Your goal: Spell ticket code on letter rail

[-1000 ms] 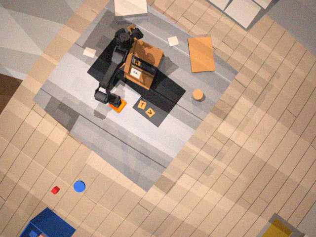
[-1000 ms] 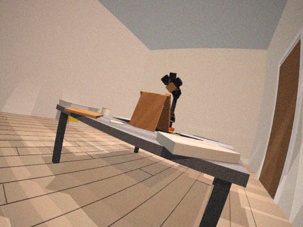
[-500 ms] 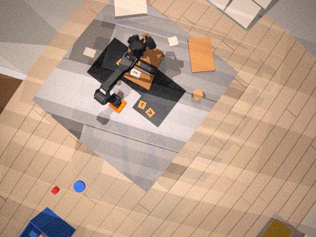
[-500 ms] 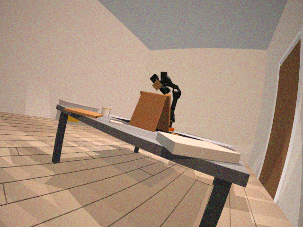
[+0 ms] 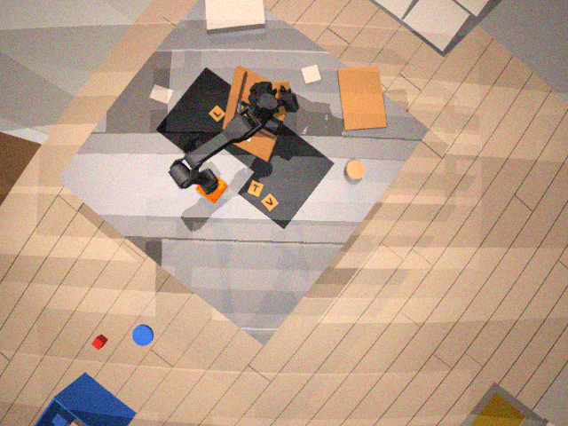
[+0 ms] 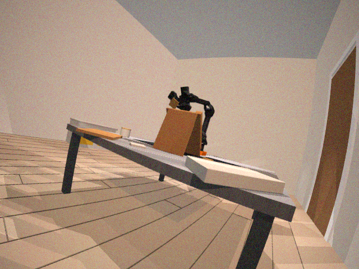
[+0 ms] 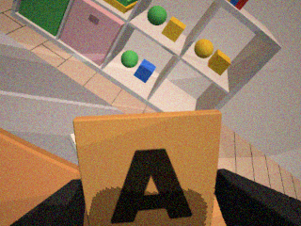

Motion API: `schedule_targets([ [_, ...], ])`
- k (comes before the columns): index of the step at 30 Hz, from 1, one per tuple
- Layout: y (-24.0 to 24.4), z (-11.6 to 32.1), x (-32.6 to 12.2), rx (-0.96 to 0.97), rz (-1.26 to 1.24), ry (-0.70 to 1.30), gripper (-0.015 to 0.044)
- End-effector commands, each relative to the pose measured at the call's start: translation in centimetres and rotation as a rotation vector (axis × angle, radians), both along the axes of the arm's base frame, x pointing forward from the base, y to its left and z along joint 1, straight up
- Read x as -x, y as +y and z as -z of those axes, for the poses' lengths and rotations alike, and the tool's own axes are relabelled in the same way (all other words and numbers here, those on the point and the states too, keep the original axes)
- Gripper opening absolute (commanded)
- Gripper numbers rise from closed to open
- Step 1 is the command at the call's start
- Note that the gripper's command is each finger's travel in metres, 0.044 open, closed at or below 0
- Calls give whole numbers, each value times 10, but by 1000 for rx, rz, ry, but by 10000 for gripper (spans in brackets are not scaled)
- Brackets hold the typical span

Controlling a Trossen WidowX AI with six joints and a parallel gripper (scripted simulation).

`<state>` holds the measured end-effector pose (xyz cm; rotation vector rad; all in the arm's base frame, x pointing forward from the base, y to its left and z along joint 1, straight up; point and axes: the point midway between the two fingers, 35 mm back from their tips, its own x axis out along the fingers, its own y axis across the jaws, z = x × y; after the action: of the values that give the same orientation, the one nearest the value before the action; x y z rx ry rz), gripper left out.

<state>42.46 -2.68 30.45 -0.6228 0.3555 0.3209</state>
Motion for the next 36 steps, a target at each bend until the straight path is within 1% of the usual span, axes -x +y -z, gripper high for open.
schedule_targets([
  [1,-24,16,5,-32,37,53,0],
  [13,-86,62,30,-147,127,203,0],
  [26,-143,103,72,-326,232,322,0],
  [31,-158,114,88,-396,267,349,0],
  [34,-159,115,88,-399,269,350,0],
  [36,-157,122,79,-398,268,350,0],
])
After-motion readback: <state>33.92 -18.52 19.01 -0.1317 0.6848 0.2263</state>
